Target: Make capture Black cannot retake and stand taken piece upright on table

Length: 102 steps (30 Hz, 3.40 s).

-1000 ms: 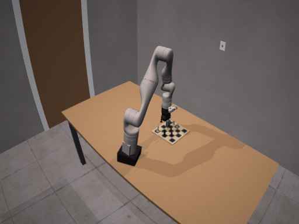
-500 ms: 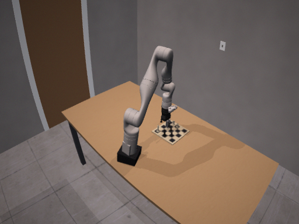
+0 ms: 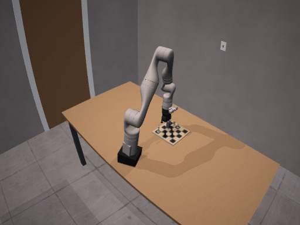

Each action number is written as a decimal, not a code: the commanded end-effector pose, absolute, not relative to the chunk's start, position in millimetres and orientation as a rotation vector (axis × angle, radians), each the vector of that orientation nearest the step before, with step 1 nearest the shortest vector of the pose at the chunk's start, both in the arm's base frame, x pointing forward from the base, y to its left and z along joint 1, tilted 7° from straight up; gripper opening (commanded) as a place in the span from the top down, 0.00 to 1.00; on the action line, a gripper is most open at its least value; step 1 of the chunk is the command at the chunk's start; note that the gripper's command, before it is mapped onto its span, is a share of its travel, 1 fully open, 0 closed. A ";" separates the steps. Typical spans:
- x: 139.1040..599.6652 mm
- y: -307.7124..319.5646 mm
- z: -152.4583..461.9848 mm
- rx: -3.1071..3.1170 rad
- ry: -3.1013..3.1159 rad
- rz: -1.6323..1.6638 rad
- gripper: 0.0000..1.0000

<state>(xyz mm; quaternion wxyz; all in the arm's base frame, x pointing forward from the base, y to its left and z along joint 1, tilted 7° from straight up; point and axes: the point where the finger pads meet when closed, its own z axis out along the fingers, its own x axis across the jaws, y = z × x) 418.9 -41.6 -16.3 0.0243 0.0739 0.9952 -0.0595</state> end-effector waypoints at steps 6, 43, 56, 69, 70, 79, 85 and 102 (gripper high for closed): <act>419.0 -41.7 -17.1 0.228 3.079 -0.184 1.00; 419.0 -41.7 -17.2 0.228 3.079 -0.184 1.00; 419.0 -41.7 -17.2 0.228 3.079 -0.184 0.37; 419.0 -41.6 -16.4 0.228 3.079 -0.184 0.21; 419.0 -41.6 -16.4 0.228 3.079 -0.184 0.21; 418.1 -38.7 7.0 0.228 3.079 -0.184 0.21; 416.8 -34.7 39.3 0.228 3.079 -0.184 0.21; 415.5 -30.7 72.1 0.228 3.079 -0.184 0.00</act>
